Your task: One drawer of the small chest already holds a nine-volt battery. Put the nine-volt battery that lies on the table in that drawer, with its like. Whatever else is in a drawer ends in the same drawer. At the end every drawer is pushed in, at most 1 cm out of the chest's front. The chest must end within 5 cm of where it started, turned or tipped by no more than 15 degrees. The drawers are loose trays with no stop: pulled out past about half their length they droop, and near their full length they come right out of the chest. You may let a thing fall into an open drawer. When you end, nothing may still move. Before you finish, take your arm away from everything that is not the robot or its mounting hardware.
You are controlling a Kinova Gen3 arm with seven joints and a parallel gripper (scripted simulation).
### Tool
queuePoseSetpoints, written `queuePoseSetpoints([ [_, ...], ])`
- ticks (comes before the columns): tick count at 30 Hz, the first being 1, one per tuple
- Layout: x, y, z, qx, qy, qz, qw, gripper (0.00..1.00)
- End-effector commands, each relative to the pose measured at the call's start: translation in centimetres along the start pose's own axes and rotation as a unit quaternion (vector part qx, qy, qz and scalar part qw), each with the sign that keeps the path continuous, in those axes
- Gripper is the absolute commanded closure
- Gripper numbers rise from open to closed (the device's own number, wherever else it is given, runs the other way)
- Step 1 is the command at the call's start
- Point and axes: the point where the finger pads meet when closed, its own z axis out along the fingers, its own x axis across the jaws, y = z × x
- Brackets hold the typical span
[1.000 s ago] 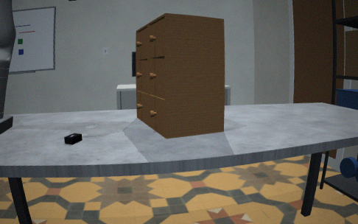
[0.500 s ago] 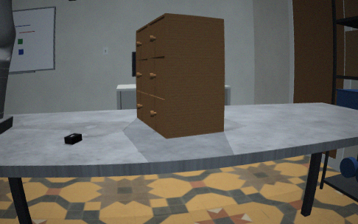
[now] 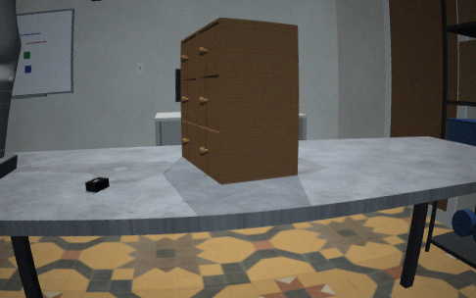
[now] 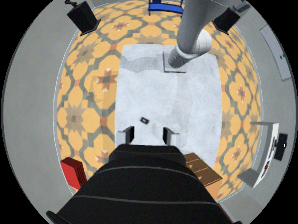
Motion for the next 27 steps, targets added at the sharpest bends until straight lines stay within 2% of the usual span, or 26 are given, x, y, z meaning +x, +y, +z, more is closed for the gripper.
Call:
queuePoseSetpoints([
  [1, 0.0, 0.0, 0.0, -0.001, 0.000, 0.000, 1.000, 0.00],
  [20, 0.0, 0.0, 0.0, -0.001, 0.000, 0.000, 1.000, 0.00],
  [24, 0.0, 0.1, 0.3, -0.001, 0.000, -0.002, 1.000, 0.00],
  [27, 0.1, 0.5, 1.5, -0.001, 0.000, -0.008, 1.000, 0.00],
])
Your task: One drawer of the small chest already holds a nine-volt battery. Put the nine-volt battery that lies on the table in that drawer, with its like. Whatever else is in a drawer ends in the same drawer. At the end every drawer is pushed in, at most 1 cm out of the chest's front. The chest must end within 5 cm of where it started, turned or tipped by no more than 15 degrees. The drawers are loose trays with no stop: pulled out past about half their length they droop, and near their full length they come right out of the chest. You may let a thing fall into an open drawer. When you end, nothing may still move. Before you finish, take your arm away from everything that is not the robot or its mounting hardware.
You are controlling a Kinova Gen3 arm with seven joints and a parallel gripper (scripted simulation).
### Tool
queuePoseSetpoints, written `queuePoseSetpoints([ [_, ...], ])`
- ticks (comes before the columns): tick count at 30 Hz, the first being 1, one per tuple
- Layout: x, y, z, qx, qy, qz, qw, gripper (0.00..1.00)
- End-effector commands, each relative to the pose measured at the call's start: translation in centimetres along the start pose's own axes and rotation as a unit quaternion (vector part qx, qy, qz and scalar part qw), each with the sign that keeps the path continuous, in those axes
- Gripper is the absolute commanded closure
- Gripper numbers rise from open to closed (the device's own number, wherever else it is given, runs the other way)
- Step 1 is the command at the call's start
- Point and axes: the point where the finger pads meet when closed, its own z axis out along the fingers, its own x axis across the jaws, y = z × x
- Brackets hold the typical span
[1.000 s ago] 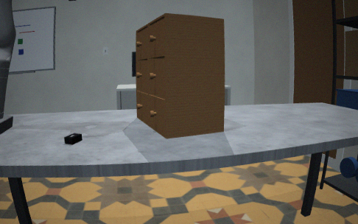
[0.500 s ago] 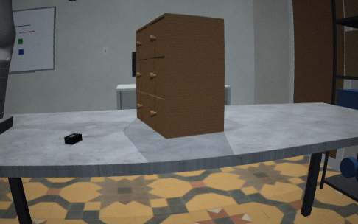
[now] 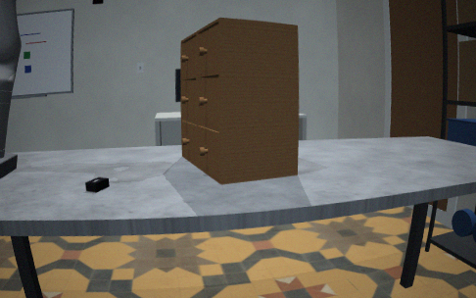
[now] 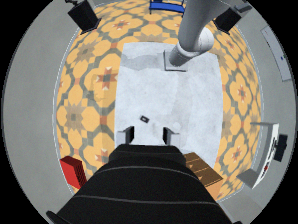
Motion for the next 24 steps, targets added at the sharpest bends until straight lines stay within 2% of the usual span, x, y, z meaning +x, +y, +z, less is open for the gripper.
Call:
queuePoseSetpoints([
  [1, 0.2, 0.2, 1.3, 0.004, 0.000, -0.006, 1.000, 0.00],
  [5, 0.4, 1.2, 4.7, 0.004, 0.001, -0.024, 1.000, 0.00],
  [12, 0.8, 3.2, 12.2, 0.005, 0.002, -0.063, 0.998, 0.00],
  [14, 0.8, 3.2, 12.2, 0.005, 0.002, -0.063, 0.998, 0.00],
  [17, 1.0, 4.0, 14.7, 0.005, 0.003, -0.076, 0.997, 0.00],
  [20, 1.1, 4.4, 16.4, 0.005, 0.003, -0.084, 0.996, 0.00],
  [24, 1.1, 4.6, 17.0, 0.005, 0.003, -0.088, 0.996, 0.00],
])
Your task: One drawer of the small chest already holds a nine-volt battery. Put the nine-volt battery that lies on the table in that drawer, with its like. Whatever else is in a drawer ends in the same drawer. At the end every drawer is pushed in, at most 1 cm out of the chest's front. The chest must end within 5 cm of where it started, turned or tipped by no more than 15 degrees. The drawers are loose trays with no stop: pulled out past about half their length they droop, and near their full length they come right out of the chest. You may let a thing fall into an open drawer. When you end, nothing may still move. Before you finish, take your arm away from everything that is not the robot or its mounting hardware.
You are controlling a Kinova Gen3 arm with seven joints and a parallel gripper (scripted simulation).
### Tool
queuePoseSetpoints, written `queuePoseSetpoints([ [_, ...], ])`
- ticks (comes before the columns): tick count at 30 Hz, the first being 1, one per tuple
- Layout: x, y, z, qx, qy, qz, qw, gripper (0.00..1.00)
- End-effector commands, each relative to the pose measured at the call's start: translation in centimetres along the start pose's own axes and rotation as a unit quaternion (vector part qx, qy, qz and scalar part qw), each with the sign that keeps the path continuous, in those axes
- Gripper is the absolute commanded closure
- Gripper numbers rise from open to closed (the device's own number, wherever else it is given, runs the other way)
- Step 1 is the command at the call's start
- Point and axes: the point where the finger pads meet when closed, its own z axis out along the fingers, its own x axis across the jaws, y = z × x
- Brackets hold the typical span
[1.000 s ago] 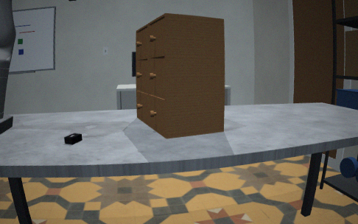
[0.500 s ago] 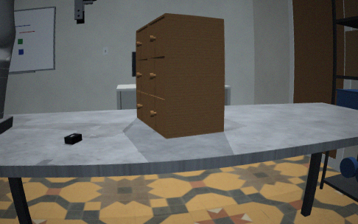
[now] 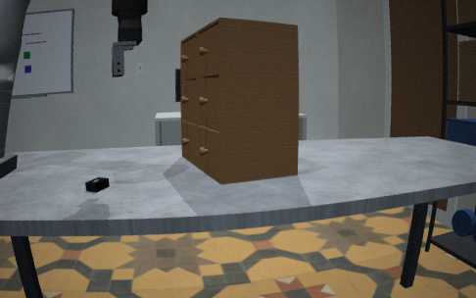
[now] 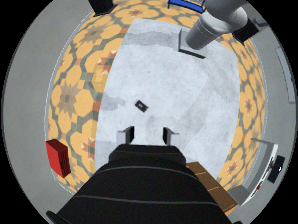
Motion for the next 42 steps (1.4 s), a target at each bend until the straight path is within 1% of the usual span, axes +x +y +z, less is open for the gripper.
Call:
queuePoseSetpoints([
  [1, -0.1, -0.3, 0.8, 0.014, -0.003, 0.000, 1.000, 0.00],
  [12, -0.1, -0.2, 0.9, 0.010, -0.003, 0.000, 1.000, 0.00],
  [17, -0.1, -0.1, 1.1, 0.002, -0.003, 0.000, 1.000, 0.00],
  [22, -0.1, 0.2, 1.5, -0.014, -0.003, 0.000, 1.000, 0.00],
  [24, -0.1, 0.2, 1.5, -0.014, -0.003, 0.000, 1.000, 0.00],
  [29, -0.1, 0.6, 2.2, -0.038, -0.003, 0.000, 0.999, 0.00],
  [39, -0.1, 1.7, 3.8, -0.102, -0.003, 0.000, 0.995, 0.00],
  [41, -0.1, 1.7, 3.8, -0.102, -0.003, 0.000, 0.995, 0.00],
  [42, -0.1, 1.8, 4.0, -0.109, -0.003, 0.000, 0.994, 0.00],
])
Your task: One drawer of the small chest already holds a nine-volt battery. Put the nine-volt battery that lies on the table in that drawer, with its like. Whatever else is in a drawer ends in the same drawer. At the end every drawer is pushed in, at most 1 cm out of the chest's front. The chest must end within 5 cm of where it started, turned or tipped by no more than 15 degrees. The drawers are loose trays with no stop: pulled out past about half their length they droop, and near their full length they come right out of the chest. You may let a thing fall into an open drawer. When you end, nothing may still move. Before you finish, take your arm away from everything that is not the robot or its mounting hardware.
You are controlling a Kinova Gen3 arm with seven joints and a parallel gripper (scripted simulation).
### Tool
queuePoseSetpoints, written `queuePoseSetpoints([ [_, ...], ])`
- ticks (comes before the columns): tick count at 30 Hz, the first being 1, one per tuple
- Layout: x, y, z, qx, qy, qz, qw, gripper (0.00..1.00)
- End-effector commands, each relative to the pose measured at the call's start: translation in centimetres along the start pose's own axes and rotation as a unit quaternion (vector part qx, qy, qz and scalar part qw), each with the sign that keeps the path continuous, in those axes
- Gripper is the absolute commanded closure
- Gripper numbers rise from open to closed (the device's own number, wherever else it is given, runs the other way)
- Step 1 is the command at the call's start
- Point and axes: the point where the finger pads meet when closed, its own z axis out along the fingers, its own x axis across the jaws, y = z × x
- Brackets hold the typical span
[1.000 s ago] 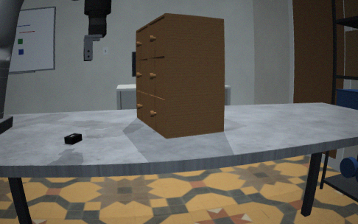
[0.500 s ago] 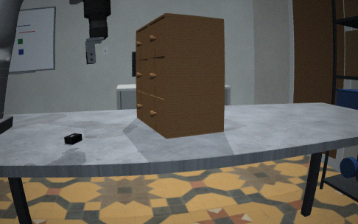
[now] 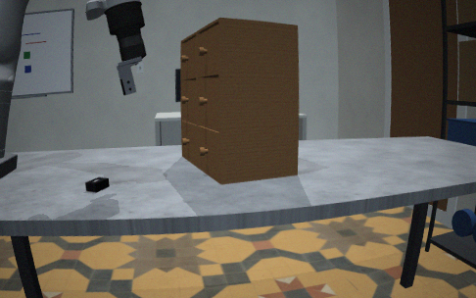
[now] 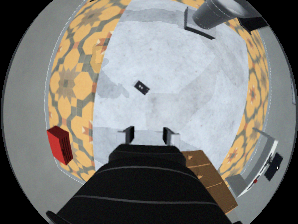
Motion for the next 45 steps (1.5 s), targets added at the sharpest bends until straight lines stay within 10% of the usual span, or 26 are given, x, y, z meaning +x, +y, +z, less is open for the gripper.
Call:
queuePoseSetpoints([
  [1, 0.0, -0.1, 0.3, -0.011, 0.002, 0.002, 1.000, 0.00],
  [45, 0.0, 1.8, 5.1, -0.177, 0.001, 0.003, 0.984, 0.00],
])
